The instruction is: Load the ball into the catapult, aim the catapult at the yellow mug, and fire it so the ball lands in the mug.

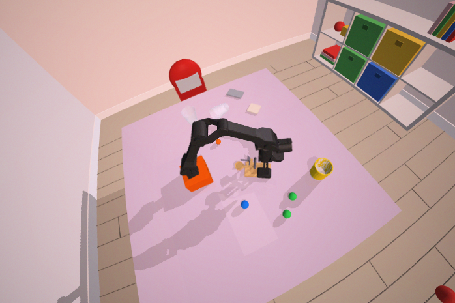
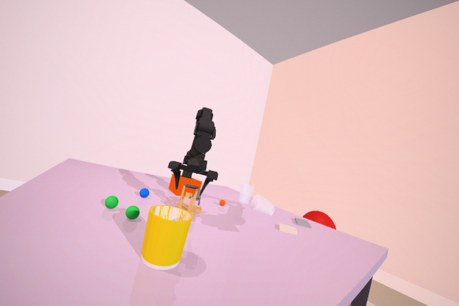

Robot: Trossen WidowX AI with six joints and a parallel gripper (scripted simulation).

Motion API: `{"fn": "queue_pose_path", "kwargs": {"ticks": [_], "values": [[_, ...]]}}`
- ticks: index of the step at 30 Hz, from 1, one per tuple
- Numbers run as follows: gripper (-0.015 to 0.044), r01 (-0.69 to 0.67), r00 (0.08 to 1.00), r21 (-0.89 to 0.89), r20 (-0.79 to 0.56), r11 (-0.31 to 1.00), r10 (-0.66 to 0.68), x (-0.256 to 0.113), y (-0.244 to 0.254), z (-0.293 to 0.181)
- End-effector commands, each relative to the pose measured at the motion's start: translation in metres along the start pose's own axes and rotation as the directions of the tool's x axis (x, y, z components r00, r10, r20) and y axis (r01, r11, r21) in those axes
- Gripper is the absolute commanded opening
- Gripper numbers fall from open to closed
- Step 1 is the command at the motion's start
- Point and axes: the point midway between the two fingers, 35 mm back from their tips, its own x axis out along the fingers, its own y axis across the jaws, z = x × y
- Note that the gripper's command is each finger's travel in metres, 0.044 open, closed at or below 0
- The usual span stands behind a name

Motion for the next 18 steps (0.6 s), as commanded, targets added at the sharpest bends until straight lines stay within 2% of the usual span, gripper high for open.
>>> {"fn": "queue_pose_path", "kwargs": {"ticks": [1, 18], "values": [[0.0440, -0.003, 1.000, -0.003, 0.005, 1.000, 0.003, 0.004, 0.001, 0.001], [0.0440, -0.003, 1.000, -0.003, 0.005, 1.000, 0.003, 0.031, 0.001, 0.002]]}}
